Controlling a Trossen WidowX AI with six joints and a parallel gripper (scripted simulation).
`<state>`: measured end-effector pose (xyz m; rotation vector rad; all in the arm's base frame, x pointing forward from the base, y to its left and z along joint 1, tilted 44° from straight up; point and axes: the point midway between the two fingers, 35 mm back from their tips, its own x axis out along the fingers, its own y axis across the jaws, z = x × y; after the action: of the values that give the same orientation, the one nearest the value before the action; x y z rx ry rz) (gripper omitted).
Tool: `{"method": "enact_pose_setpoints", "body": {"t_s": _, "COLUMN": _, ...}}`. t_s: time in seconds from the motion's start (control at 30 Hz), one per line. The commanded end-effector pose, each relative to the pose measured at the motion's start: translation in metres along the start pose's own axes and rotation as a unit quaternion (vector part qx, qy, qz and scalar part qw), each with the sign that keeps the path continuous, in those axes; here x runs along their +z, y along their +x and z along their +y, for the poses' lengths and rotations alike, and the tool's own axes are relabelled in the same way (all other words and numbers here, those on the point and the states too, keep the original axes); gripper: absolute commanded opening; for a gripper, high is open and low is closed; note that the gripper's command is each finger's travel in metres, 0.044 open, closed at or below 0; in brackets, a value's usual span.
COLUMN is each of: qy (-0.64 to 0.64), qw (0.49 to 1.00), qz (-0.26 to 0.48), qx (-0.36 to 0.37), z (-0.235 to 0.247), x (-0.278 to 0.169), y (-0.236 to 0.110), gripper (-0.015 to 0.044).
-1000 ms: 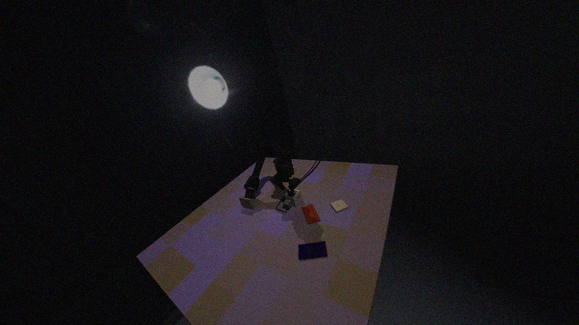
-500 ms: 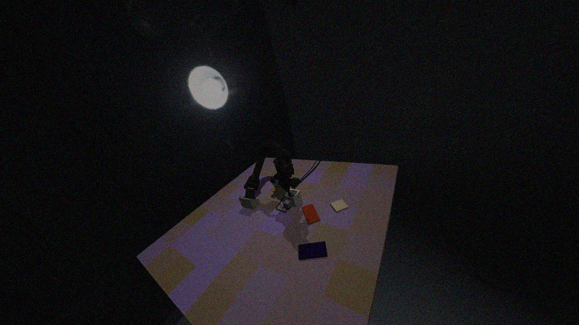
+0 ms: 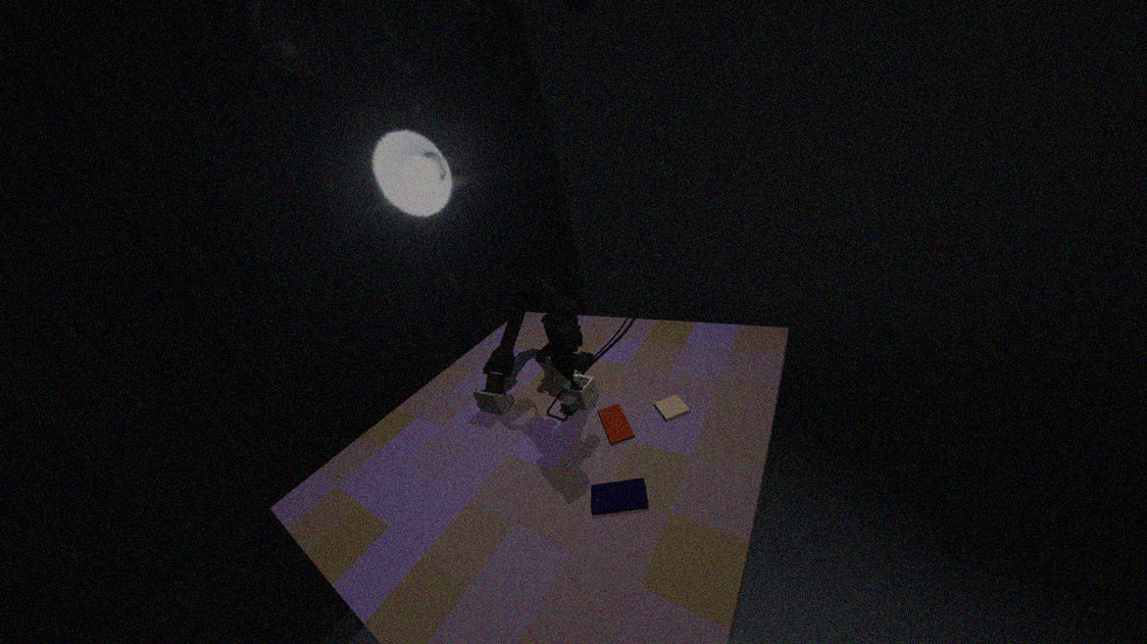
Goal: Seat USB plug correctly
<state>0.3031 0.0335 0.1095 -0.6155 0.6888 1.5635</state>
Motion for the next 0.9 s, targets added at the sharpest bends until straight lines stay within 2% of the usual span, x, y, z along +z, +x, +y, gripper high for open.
{"method": "enact_pose_setpoints", "body": {"t_s": 0.0, "qy": 0.0, "qw": 1.0, "qz": 0.0, "qx": 0.0, "z": 0.0, "x": 0.0, "y": -0.001, "gripper": 0.0}}
{"method": "enact_pose_setpoints", "body": {"t_s": 0.87, "qy": 0.0, "qw": 1.0, "qz": 0.0, "qx": 0.0, "z": 0.0, "x": 0.0, "y": -0.018, "gripper": 0.0}}
